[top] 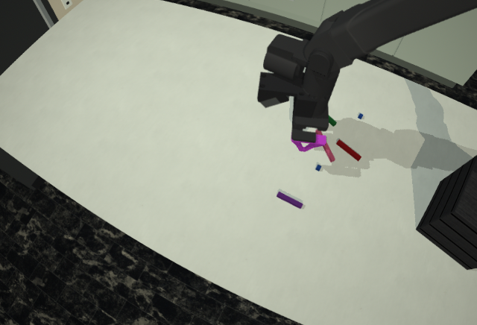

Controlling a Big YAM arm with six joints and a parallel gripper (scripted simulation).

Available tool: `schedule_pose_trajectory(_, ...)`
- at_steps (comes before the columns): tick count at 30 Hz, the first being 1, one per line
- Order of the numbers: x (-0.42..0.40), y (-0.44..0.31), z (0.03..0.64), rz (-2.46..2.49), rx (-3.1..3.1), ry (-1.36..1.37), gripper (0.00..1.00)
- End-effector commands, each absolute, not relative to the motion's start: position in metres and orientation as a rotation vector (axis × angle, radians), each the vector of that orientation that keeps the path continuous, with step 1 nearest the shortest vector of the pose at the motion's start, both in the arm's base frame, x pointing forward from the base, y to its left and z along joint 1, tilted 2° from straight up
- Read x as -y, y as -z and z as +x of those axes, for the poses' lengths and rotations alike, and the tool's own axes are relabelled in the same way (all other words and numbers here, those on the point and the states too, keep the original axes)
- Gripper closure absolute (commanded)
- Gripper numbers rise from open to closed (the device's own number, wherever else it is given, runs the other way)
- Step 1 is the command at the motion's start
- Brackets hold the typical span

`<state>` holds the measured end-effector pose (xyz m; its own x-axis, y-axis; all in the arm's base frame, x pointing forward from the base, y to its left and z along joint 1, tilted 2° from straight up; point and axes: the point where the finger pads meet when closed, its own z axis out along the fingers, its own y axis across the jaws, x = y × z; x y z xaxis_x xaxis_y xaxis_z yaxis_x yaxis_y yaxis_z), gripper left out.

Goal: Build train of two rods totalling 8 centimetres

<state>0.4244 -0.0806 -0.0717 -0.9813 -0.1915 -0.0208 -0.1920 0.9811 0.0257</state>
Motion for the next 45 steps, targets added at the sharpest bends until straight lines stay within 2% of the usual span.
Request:
schedule_pose_trajectory(1, 0.078, 0.063, 0.446, -0.44, -3.065, -0.027, 0.0)
schedule_pose_trajectory(45, 0.043, 0.062, 0.469, -1.671, -2.603, -0.002, 0.0)
